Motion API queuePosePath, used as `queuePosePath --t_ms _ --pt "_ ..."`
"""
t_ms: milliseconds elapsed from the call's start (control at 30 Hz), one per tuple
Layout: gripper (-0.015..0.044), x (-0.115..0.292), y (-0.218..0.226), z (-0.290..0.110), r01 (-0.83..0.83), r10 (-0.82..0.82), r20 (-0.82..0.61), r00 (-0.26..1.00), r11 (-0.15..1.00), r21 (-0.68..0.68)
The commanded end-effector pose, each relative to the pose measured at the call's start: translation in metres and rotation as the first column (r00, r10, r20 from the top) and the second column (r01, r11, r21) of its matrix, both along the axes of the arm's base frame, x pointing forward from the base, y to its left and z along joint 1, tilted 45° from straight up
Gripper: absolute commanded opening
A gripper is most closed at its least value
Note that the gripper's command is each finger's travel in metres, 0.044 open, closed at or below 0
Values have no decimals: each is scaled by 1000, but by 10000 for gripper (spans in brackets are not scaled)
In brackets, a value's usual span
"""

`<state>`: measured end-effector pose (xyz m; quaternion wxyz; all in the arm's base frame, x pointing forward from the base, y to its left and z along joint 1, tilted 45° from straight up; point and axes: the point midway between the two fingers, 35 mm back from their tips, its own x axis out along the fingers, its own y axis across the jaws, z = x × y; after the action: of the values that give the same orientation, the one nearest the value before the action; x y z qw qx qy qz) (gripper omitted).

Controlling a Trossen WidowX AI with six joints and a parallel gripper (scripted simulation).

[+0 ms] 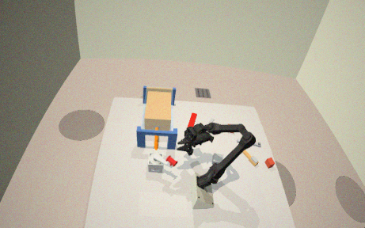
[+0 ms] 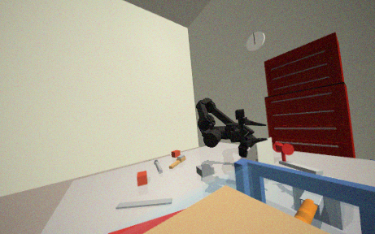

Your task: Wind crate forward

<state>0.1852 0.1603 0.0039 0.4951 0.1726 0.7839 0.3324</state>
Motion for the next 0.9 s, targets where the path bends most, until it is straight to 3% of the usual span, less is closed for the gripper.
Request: queuePosePath --t_ms 0,467,500,600,733,867 --pt "240 0 0 0 0 0 0 1000 1000 0" --pt "240 0 0 0 0 0 0 1000 1000 0" --pt "266 0 1 -1 -9 9 -2 1000 1000 -10" --pt "345 -7 10 -12 -142 139 -30 990 979 -145" --pt "440 -18 25 -28 -357 355 -75 932 858 -370" --pt "440 -26 41 -39 -509 551 -114 827 645 -570"
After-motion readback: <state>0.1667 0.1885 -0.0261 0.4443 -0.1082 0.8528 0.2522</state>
